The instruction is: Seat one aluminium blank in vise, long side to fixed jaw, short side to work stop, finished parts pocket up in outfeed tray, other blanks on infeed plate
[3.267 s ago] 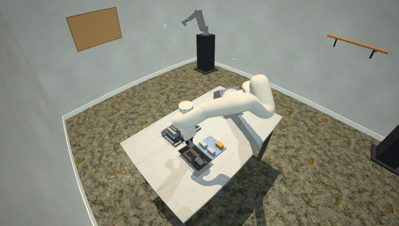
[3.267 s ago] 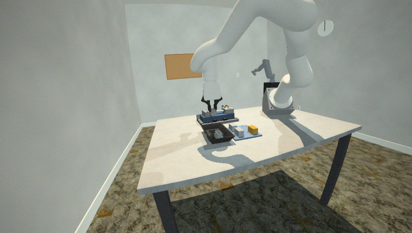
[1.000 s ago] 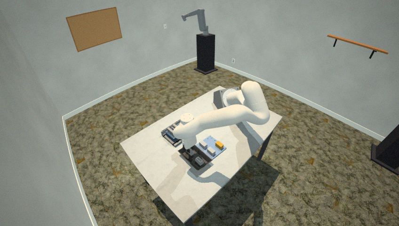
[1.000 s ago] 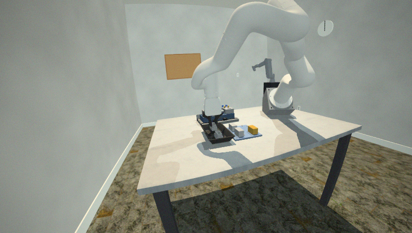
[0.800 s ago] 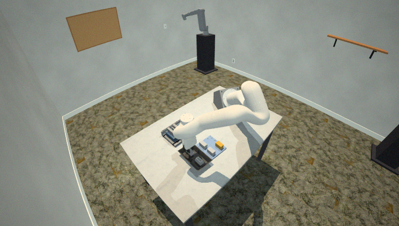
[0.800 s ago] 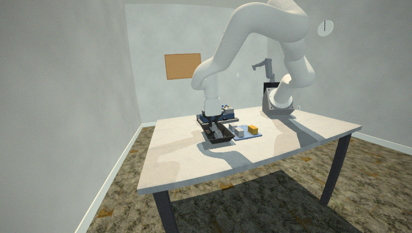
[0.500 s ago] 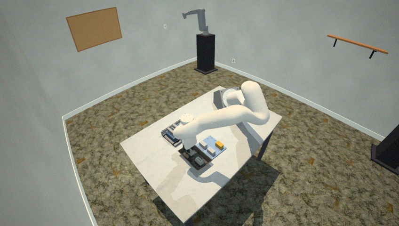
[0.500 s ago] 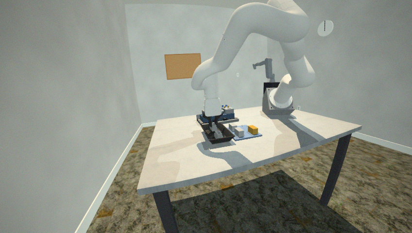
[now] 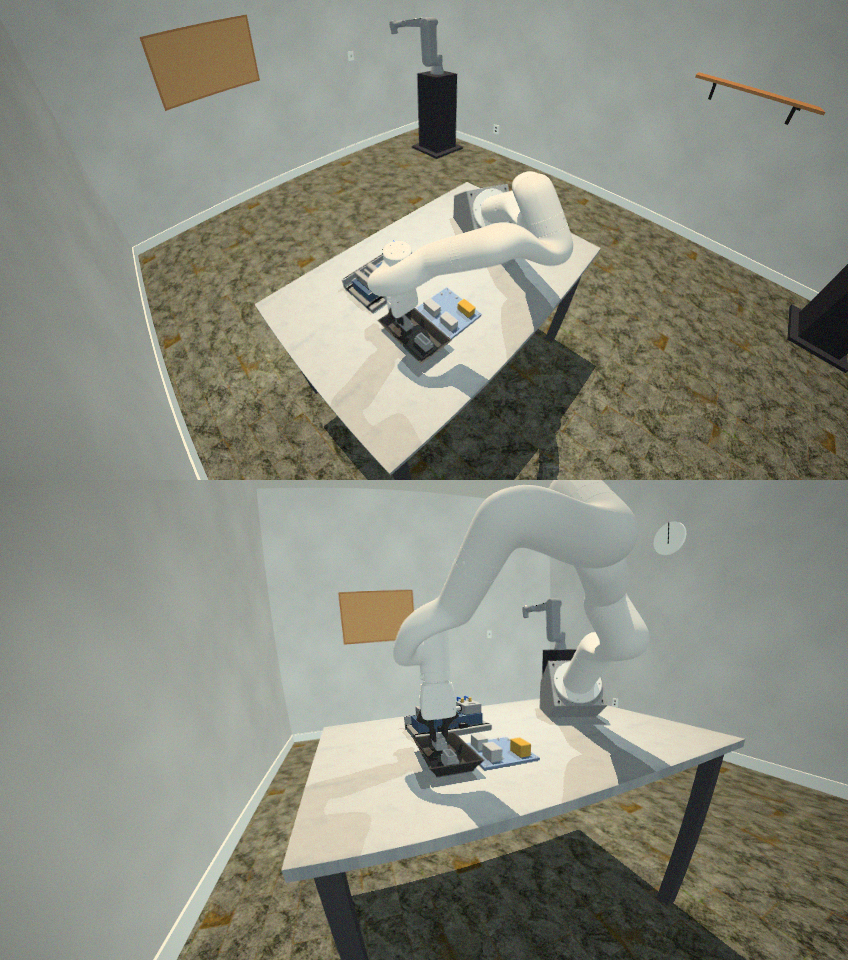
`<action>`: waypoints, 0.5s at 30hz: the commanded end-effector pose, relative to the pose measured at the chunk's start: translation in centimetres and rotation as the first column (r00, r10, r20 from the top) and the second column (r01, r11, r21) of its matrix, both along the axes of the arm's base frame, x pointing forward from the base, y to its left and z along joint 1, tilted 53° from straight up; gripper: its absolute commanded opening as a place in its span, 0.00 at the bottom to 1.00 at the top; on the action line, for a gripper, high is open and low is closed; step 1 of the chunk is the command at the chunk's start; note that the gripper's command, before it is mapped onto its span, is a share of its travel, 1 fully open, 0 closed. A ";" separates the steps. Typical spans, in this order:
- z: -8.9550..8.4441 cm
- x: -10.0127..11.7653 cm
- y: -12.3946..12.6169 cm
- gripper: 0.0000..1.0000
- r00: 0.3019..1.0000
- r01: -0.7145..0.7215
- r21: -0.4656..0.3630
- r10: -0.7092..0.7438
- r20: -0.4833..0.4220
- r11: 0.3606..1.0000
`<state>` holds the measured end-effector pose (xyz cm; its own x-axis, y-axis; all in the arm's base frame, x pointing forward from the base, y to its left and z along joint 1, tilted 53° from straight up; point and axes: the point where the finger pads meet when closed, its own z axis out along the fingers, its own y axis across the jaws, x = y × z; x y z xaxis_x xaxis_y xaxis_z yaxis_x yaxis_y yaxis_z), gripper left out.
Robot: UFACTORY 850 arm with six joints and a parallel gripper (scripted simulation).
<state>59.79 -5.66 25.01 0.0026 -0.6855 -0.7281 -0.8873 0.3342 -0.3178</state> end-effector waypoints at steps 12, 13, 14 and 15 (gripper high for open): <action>-0.2 0.2 0.2 0.00 1.000 0.001 0.000 -0.001 0.001 1.000; -0.2 0.2 0.2 0.00 1.000 0.001 0.000 -0.001 0.001 1.000; -0.2 0.2 0.2 0.00 1.000 0.001 0.000 -0.001 0.001 1.000; -0.2 0.2 0.2 0.00 1.000 0.001 0.000 -0.001 0.001 1.000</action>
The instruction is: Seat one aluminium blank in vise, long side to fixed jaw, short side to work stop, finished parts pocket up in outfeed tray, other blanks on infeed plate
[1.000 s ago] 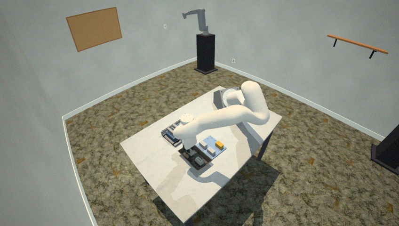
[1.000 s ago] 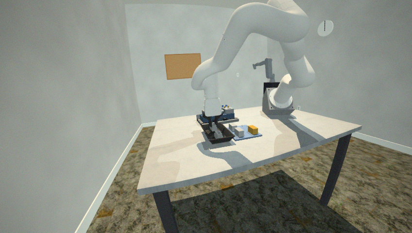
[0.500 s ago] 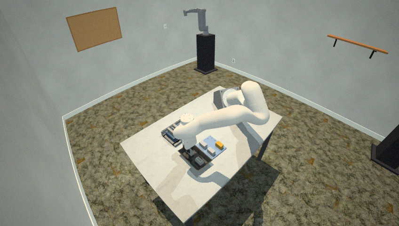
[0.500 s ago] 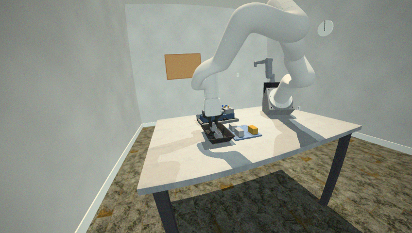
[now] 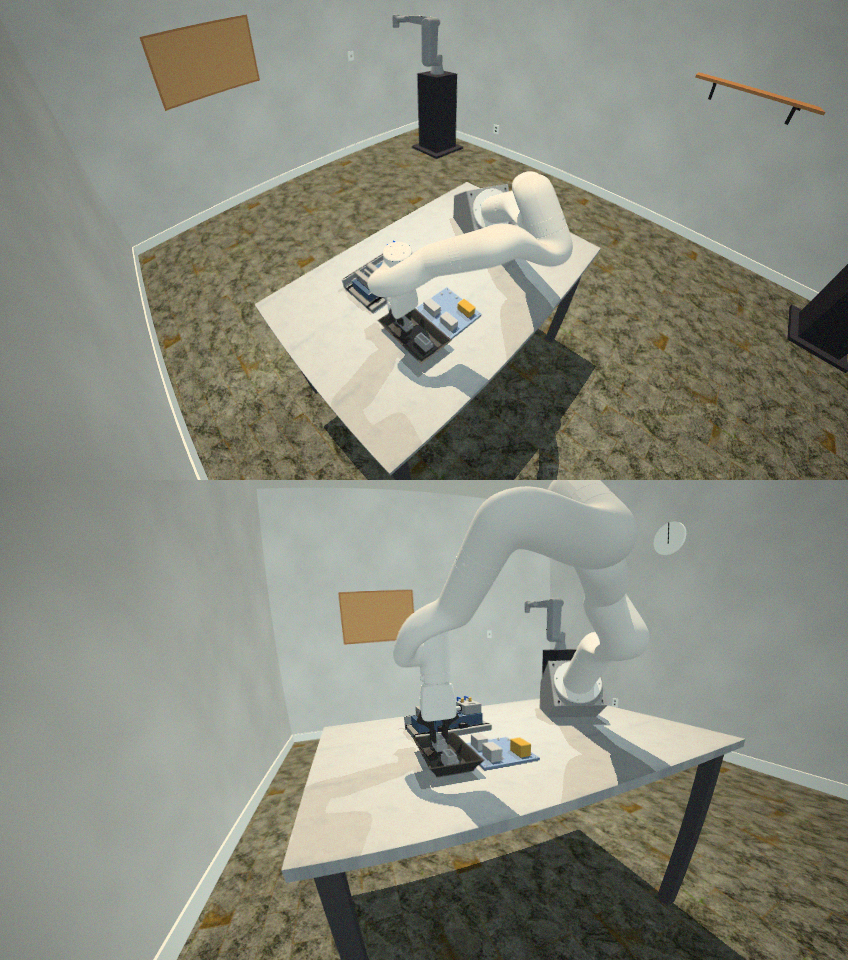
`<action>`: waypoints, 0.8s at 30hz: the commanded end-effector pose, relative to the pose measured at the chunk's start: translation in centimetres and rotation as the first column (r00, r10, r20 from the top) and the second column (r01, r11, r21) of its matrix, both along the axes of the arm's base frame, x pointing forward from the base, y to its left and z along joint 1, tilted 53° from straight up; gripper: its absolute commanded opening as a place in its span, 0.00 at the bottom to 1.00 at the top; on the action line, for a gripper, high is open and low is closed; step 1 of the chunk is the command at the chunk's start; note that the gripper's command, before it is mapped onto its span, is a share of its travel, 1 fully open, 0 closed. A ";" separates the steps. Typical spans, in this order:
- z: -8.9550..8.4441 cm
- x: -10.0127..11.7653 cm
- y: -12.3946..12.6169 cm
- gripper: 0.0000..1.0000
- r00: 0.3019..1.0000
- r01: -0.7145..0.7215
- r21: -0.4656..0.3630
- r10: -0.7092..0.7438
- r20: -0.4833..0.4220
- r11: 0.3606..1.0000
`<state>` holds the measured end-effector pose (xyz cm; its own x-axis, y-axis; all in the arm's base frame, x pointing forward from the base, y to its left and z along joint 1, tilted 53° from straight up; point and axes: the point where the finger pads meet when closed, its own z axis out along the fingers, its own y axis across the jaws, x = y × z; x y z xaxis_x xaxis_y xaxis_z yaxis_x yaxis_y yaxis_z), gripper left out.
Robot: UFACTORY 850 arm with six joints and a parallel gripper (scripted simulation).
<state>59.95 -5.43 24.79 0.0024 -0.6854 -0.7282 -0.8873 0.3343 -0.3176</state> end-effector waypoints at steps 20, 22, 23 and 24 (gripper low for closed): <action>-0.5 0.4 0.5 0.00 1.000 0.001 -0.001 -0.001 0.001 1.000; -0.5 0.4 0.5 0.00 1.000 0.001 -0.001 -0.001 0.001 1.000; -0.5 0.5 0.5 0.00 1.000 0.001 -0.001 -0.001 0.001 1.000; -0.5 0.5 0.5 0.00 1.000 0.001 -0.001 -0.001 0.001 1.000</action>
<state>60.36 -4.86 24.26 0.0025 -0.6854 -0.7282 -0.8873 0.3343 -0.3177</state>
